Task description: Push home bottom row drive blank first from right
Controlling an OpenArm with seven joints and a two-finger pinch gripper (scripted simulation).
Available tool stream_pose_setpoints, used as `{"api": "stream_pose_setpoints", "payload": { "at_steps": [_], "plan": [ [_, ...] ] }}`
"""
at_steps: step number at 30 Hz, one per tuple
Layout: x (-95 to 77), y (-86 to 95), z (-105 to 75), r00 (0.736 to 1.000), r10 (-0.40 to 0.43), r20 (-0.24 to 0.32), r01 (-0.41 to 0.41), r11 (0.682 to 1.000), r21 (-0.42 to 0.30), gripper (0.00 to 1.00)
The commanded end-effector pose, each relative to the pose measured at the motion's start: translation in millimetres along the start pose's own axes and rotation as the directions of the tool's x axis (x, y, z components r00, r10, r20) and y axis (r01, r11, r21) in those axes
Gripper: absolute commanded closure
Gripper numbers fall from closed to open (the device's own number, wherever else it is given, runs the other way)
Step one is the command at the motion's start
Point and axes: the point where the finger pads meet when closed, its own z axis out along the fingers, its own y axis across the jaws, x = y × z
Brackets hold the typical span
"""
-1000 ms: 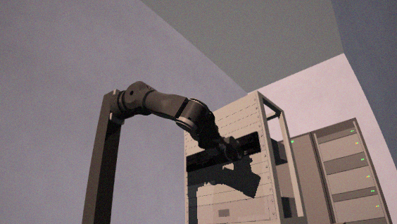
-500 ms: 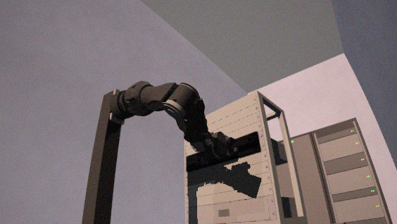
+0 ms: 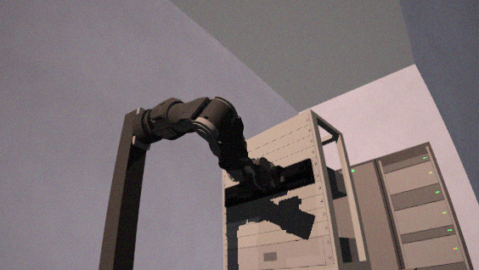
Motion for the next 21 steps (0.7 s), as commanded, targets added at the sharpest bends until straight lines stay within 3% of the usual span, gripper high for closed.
{"api": "stream_pose_setpoints", "payload": {
  "at_steps": [1, 7, 17, 19, 21],
  "plan": [
    [-0.4, 3.7, -0.2, 1.0, -0.001, 0.002, 0.001, 1.0, -0.015, 1.0],
    [-1.0, 4.0, -14.1, 1.0, -0.001, 0.003, 0.001, 1.0, -0.015, 1.0],
    [-3.3, 5.0, -64.3, 1.0, -0.002, 0.002, 0.002, 1.0, -0.014, 1.0],
    [-3.3, 5.0, -64.3, 1.0, -0.002, 0.002, 0.002, 1.0, -0.014, 1.0],
    [-3.8, 5.2, -75.8, 1.0, -0.002, 0.002, 0.002, 1.0, -0.014, 1.0]
  ]
}}
